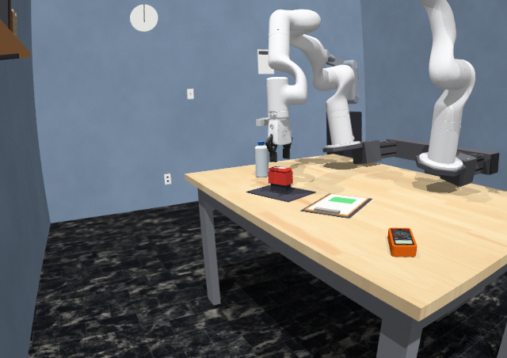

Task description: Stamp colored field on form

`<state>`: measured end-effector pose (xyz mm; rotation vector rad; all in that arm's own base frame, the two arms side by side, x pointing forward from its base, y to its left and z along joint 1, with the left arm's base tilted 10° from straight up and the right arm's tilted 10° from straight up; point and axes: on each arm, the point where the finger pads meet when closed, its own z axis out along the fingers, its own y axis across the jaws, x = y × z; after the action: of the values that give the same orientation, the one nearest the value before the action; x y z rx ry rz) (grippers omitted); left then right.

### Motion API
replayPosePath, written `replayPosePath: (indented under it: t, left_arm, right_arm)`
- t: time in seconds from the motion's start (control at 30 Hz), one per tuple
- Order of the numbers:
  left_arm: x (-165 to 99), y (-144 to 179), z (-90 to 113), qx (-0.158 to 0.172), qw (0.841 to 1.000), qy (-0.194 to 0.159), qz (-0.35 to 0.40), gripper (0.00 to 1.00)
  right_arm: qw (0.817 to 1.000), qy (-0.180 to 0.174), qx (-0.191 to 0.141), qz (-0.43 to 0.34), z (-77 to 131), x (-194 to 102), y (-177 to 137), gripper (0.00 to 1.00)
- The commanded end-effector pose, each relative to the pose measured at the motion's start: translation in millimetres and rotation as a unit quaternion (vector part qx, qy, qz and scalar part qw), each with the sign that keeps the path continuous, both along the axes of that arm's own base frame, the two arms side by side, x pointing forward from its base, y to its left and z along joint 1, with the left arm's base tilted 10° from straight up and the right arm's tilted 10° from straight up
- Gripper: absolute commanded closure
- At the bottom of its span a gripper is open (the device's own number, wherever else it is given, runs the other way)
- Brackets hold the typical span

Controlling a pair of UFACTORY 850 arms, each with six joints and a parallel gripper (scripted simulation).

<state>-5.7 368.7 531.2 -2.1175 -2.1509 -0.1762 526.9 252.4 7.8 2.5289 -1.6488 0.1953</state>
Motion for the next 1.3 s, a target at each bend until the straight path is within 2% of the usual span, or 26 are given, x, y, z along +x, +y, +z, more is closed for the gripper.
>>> replayPosePath:
  t: [0.0,0.23,0.3,0.53,1.13,1.17,1.27]
  left_arm:
    - [0.0,0.2,0.8,0.001,1.000,0.000,0.000,0.00]
    - [0.0,0.2,0.8,0.001,1.000,0.000,0.000,0.00]
    - [0.0,0.2,0.8,0.001,1.000,0.000,0.000,0.00]
    - [0.0,0.2,0.8,0.001,1.000,0.000,0.000,0.00]
    - [0.0,0.2,0.8,0.001,1.000,0.000,0.000,0.00]
    - [0.0,0.2,0.8,0.001,1.000,0.000,0.000,0.00]
    - [0.0,0.2,0.8,0.001,1.000,0.000,0.000,0.00]
  right_arm:
    - [1.000,-0.001,0.000,0.000,-16.6,1.8,-2.3,0.09]
    - [1.000,-0.001,0.000,0.000,-49.1,3.3,-7.8,0.09]
    - [1.000,-0.001,0.000,0.000,-49.1,3.3,-7.8,0.09]
    - [1.000,-0.001,0.000,0.000,-69.8,4.3,-11.3,0.09]
    - [1.000,-0.001,0.000,0.000,-74.1,4.5,-12.1,0.09]
    - [1.000,-0.001,0.000,0.000,-74.1,4.5,-12.1,0.68]
    - [1.000,-0.001,0.000,0.000,-74.1,4.5,-12.1,0.68]
